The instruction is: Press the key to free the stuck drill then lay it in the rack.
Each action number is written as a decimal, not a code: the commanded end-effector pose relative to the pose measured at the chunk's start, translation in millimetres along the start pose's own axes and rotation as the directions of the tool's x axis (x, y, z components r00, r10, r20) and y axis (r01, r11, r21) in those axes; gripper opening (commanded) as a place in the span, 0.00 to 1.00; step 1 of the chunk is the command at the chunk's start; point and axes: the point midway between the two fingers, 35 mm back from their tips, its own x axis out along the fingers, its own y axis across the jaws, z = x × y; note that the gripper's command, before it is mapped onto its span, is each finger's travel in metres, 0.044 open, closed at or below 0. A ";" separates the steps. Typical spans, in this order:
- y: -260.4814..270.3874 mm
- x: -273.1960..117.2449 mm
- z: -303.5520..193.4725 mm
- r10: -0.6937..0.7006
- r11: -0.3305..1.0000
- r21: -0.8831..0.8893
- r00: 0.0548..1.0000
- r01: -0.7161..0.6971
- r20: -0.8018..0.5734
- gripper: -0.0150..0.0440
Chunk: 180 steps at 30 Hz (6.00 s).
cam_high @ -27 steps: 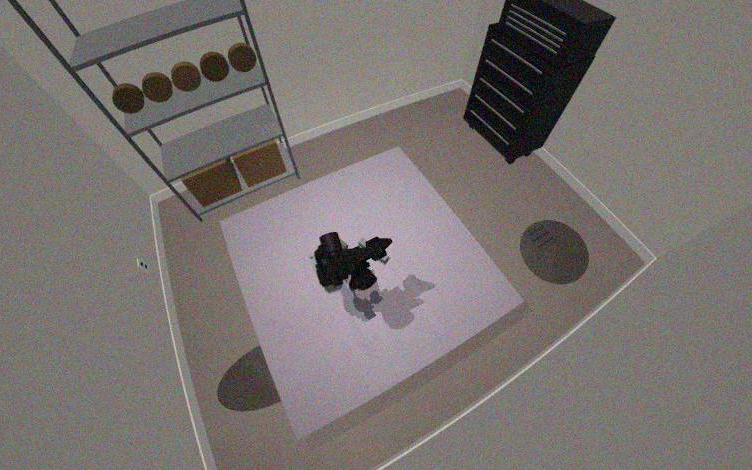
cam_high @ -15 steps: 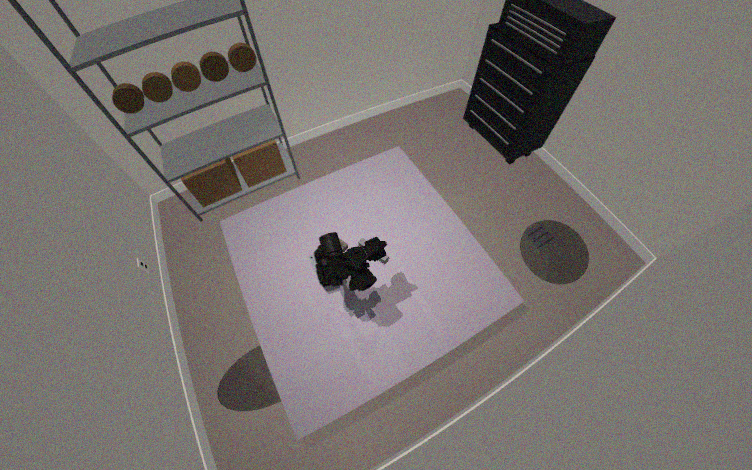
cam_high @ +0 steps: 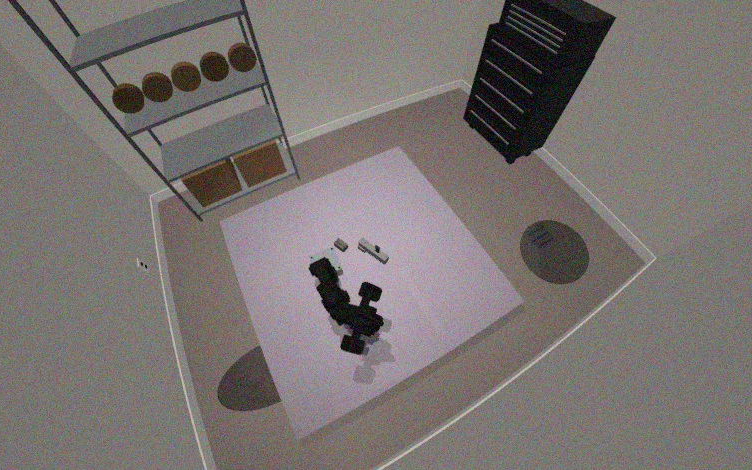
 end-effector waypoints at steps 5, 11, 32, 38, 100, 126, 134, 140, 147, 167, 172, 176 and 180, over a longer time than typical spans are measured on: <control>73.2 -13.9 91.7 0.158 0.839 0.494 0.971 -0.228 0.179 0.25; 99.6 -26.4 165.0 0.219 0.595 0.702 0.919 -0.391 0.326 0.25; 25.3 -80.3 383.7 0.009 -0.300 0.649 0.678 -0.699 0.735 0.25; -6.7 -95.4 415.8 -0.064 -0.436 0.523 0.605 -0.732 0.793 0.25; -396.3 -546.8 346.3 0.138 -0.353 -0.629 -0.703 -0.693 0.697 0.25; -396.0 -554.2 354.1 0.139 -0.353 -0.628 -0.703 -0.694 0.698 0.25; -393.6 -555.5 355.4 0.140 -0.352 -0.628 -0.702 -0.694 0.698 0.25; -391.7 -556.5 356.3 0.140 -0.352 -0.628 -0.702 -0.694 0.698 0.25; -390.9 -558.1 357.5 0.140 -0.352 -0.628 -0.702 -0.694 0.698 0.25; -389.4 -562.2 362.0 0.140 -0.352 -0.628 -0.702 -0.694 0.698 0.25; -389.1 -563.1 363.1 0.140 -0.352 -0.628 -0.702 -0.694 0.698 0.25; -388.9 -563.8 364.0 0.140 -0.352 -0.627 -0.702 -0.694 0.698 0.25; -388.6 -564.4 365.1 0.140 -0.352 -0.627 -0.702 -0.694 0.698 0.25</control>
